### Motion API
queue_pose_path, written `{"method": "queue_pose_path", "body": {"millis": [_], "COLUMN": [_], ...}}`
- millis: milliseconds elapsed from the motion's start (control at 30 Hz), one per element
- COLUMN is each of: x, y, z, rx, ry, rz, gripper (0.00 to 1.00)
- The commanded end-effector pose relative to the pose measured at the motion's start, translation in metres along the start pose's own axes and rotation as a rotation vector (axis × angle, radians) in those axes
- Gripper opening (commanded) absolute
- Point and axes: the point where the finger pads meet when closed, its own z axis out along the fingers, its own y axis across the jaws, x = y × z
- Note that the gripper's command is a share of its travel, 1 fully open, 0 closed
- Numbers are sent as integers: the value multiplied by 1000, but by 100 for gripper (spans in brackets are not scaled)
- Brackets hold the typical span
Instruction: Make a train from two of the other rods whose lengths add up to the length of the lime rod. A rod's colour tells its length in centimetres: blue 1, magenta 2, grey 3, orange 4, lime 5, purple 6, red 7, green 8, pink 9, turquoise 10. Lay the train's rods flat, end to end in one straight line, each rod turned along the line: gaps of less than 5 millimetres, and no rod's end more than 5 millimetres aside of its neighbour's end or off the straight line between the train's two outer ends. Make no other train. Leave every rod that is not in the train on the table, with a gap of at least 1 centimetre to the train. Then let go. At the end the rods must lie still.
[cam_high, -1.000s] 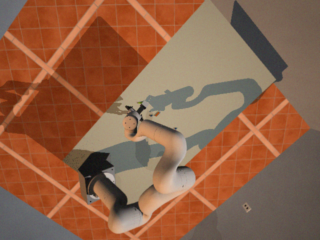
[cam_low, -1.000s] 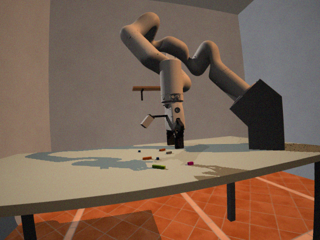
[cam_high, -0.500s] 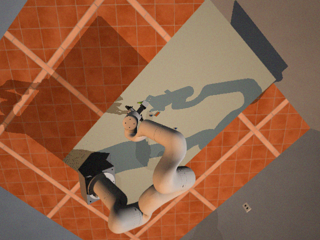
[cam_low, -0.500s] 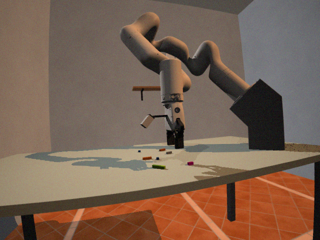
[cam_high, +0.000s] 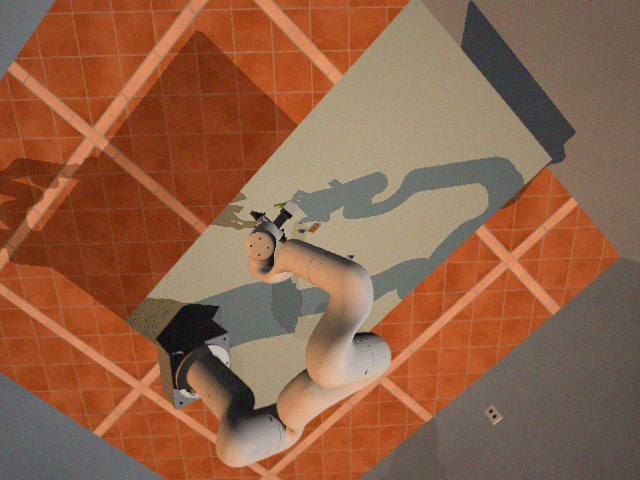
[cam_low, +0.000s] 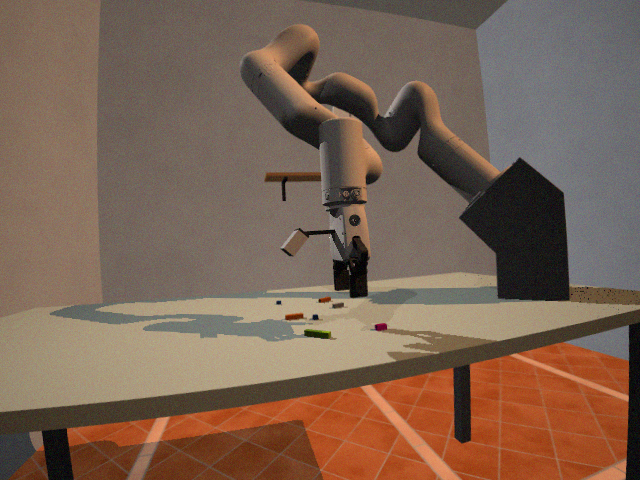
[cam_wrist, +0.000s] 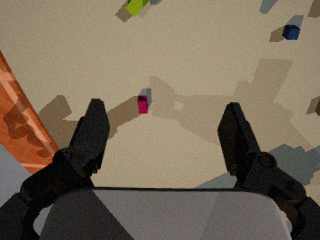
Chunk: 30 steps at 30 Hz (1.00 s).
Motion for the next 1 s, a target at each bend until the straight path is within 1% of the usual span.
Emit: {"method": "queue_pose_path", "body": {"millis": [0, 433, 633, 767, 967], "x": [1, 1, 3, 10, 16], "y": [0, 0, 4, 17, 31], "z": [0, 0, -1, -1, -2], "rx": [1, 1, 1, 2, 2], "ry": [1, 1, 1, -1, -1], "rz": [0, 1, 56, 232, 409], "gripper": [100, 100, 100, 100, 100]}}
